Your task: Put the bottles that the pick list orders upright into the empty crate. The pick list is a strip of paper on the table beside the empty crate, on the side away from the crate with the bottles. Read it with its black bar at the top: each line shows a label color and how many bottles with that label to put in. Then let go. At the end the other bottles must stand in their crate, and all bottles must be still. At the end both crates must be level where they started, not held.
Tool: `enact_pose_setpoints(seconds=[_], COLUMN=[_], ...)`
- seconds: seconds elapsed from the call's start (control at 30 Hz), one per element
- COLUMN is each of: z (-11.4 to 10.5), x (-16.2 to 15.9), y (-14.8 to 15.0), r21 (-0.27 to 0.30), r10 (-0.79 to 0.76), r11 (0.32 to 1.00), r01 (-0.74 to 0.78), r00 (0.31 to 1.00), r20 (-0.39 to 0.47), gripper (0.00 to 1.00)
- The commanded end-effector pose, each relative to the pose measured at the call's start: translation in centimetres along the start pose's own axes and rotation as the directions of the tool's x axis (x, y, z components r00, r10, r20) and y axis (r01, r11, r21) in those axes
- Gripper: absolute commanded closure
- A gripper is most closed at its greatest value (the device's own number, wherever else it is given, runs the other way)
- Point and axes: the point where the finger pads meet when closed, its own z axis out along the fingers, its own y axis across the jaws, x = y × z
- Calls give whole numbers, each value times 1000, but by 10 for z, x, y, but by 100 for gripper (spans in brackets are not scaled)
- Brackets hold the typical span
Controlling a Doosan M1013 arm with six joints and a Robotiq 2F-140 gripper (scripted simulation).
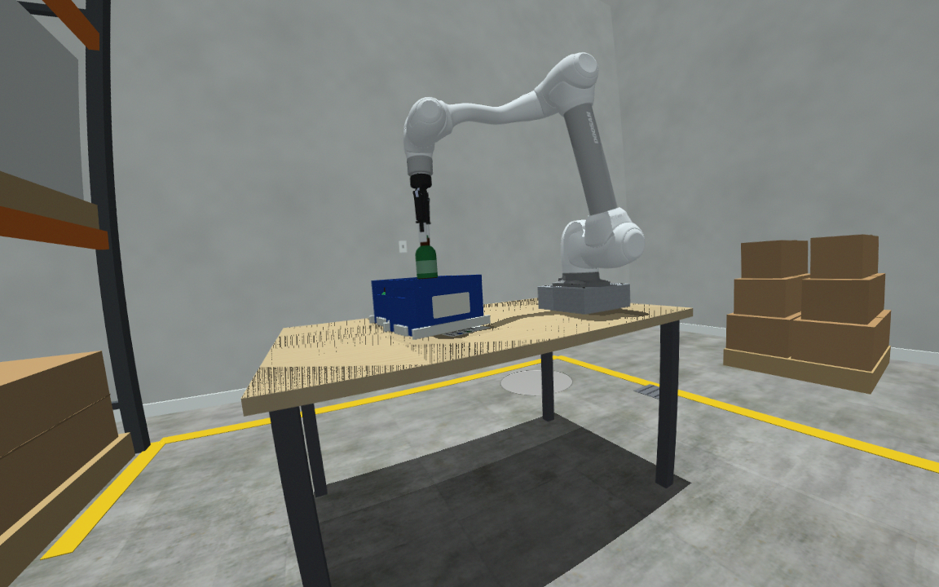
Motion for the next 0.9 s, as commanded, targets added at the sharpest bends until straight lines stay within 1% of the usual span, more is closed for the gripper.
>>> enact_pose_setpoints(seconds=[0.0,0.87], z=[2,26], x=[0,0], y=[0,0], r21=[0,0], r10=[0,0], r11=[1000,1000], r01=[0,0], r00=[1000,1000], r20=[0,0], gripper=[100,100])
